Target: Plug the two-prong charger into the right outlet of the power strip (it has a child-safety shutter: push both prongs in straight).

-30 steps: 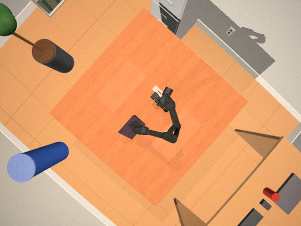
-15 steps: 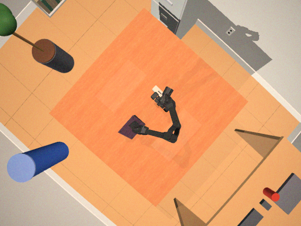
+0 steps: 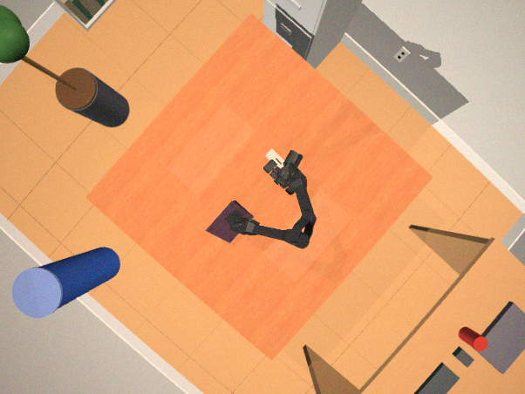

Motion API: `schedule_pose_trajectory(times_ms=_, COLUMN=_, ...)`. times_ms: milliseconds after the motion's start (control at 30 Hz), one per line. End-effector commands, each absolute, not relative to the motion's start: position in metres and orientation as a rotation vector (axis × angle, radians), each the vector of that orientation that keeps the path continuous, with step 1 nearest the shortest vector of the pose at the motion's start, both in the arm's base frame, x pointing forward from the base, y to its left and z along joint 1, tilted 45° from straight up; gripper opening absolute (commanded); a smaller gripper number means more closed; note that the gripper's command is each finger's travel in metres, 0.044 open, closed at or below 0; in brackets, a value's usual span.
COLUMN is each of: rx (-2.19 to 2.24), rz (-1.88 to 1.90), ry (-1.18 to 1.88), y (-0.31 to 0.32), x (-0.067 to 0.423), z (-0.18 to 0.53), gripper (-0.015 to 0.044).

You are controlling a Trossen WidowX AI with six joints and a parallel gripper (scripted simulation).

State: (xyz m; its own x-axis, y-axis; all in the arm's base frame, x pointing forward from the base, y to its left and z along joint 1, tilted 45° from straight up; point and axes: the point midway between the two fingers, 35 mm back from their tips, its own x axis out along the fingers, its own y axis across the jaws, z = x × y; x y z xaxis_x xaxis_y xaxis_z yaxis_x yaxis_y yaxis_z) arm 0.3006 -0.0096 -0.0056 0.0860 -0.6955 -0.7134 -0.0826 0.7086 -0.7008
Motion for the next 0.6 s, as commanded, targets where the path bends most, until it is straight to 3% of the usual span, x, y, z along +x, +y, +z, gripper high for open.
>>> schedule_pose_trajectory(times_ms=0, rx=-0.693, rz=-0.513, ry=1.433, y=-0.0094, x=0.3030, z=-0.0047, gripper=0.0000)
schedule_pose_trajectory(times_ms=567, rx=-0.693, rz=-0.513, ry=1.432, y=-0.0084, x=0.3081, z=-0.0041, gripper=0.0000)
